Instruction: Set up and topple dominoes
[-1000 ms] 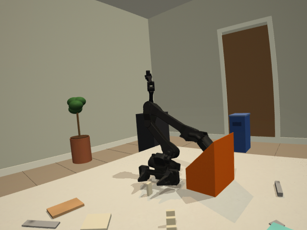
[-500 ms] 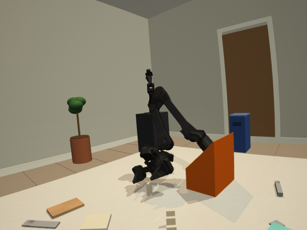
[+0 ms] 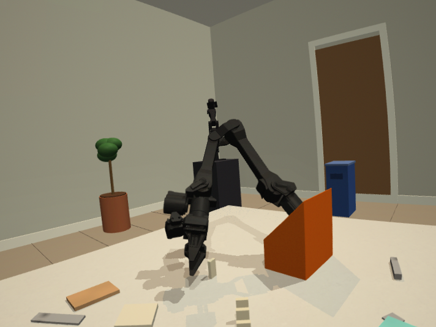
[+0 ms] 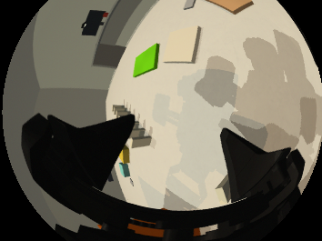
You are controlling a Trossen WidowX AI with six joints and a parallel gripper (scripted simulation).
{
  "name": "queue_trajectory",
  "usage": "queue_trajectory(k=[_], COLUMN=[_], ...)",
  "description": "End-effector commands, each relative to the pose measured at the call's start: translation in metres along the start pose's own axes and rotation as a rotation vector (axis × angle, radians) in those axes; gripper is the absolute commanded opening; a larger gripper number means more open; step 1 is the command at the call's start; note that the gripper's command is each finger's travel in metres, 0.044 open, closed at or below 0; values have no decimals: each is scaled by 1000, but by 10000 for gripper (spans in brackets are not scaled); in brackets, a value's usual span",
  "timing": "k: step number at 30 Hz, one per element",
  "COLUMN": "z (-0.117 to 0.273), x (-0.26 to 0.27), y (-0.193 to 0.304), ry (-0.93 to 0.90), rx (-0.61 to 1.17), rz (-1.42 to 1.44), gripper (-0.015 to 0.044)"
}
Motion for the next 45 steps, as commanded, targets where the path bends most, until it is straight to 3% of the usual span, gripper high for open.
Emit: queue_trajectory(k=[1, 9, 16, 24, 32, 45], z=[8, 19, 43, 44, 6, -5], x=[38, 62, 75, 76, 32, 19], y=[-3, 13, 19, 19, 28, 31], ry=[144, 460, 840, 861, 861, 862], rx=[90, 136, -74, -100, -101, -103], rz=[-158, -414, -593, -600, -599, -598], gripper=[440, 440, 440, 440, 440, 440])
Point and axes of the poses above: the point midway between the two fingers, 35 mm back from their tips, its own z axis back along the fingers, its own x axis across the jaws, y = z × x, the point moved 9 cm from there along z, back along the fingers, and after that the axes turned 2 degrees about -z, right-handed, at the moved point
